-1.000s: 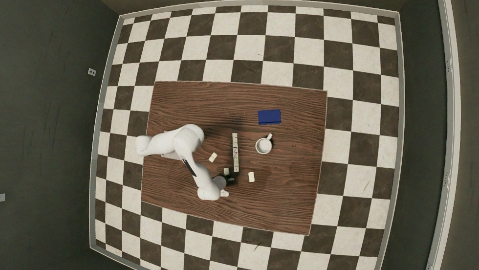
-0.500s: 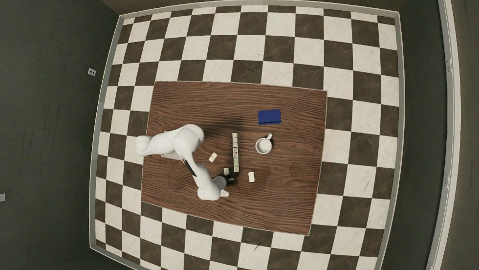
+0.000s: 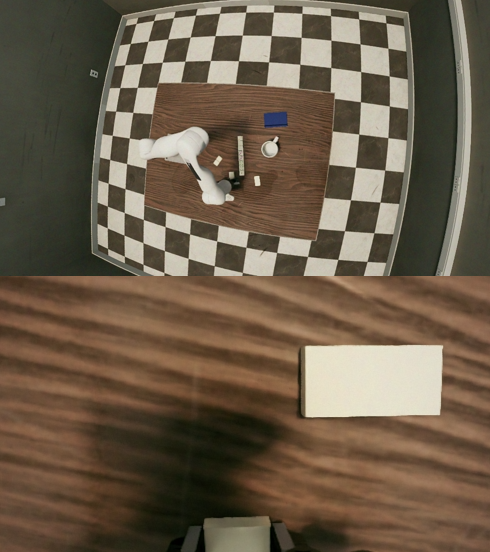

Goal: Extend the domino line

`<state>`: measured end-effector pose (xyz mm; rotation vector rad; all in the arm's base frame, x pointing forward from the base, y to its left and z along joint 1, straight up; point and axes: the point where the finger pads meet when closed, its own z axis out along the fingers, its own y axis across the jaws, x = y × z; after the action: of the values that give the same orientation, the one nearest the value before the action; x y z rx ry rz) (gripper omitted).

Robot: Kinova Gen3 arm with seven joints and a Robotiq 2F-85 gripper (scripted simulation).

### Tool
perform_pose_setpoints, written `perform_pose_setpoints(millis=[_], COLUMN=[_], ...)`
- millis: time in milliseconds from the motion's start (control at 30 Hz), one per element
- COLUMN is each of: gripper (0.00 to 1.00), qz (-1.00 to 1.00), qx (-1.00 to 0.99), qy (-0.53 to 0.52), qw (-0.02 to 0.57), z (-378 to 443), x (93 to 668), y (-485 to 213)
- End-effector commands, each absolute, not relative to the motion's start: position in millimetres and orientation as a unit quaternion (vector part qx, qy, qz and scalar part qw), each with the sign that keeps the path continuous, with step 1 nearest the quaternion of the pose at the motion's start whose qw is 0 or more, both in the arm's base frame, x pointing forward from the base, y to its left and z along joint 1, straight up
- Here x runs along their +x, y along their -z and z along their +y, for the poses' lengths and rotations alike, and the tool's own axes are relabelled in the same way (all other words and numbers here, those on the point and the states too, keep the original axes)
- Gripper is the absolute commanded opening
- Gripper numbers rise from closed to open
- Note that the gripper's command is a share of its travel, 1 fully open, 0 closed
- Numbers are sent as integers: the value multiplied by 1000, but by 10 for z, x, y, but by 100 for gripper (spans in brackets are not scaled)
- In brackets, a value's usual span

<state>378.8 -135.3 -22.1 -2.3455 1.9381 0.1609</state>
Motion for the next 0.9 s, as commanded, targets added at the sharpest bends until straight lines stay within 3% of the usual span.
perform_pose_setpoints(millis=[0,467,867], gripper=[32,32,32], qz=[635,635,635], qx=[-769,-769,-769], qy=[-52,-52,-52], qw=[48,48,48], z=[-1353,-1354,-1356], x=[3791,3789,3785], y=[217,-128,-816])
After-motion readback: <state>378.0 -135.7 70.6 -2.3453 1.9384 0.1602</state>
